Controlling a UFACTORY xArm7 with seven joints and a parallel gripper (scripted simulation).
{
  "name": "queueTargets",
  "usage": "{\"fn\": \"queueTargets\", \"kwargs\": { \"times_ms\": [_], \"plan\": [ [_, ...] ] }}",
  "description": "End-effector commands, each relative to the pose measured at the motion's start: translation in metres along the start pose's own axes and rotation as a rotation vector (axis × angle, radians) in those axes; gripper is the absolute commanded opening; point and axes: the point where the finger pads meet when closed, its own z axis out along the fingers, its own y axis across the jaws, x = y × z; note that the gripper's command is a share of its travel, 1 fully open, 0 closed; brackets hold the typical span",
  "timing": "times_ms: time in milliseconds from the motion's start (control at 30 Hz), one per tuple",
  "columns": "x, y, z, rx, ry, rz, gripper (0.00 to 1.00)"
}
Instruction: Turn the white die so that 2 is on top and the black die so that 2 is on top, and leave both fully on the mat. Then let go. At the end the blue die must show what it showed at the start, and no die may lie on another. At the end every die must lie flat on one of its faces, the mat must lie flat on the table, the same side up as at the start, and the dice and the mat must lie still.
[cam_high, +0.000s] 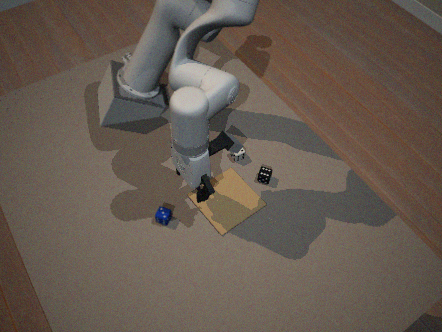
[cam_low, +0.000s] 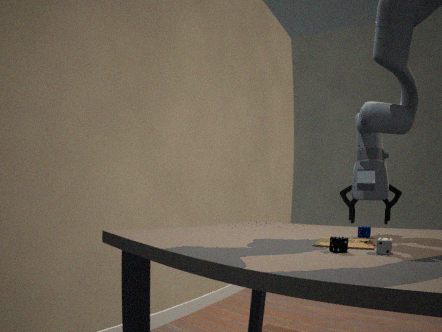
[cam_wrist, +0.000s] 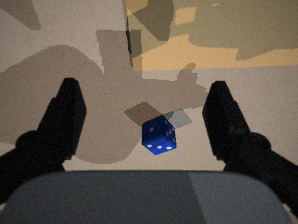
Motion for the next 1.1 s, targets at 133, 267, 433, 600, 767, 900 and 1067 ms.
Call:
{"fn": "queueTargets", "kwargs": {
  "times_ms": [133, 267, 433, 600, 767, 900, 1067],
  "plan": [
    [0.072, -0.016, -0.003, -0.007, -0.003, 0.000, 1.00],
    [0.089, -0.020, -0.003, -0.007, -0.003, 0.000, 1.00],
    [0.130, -0.029, -0.003, -0.007, -0.003, 0.000, 1.00],
    [0.165, -0.037, -0.002, -0.007, -0.003, 0.000, 1.00],
    [0.185, -0.042, -0.002, -0.007, -0.003, 0.000, 1.00],
    [0.194, -0.044, -0.002, -0.007, -0.003, 0.000, 1.00],
    [0.200, -0.046, -0.002, -0.007, -0.003, 0.000, 1.00]
  ]
}}
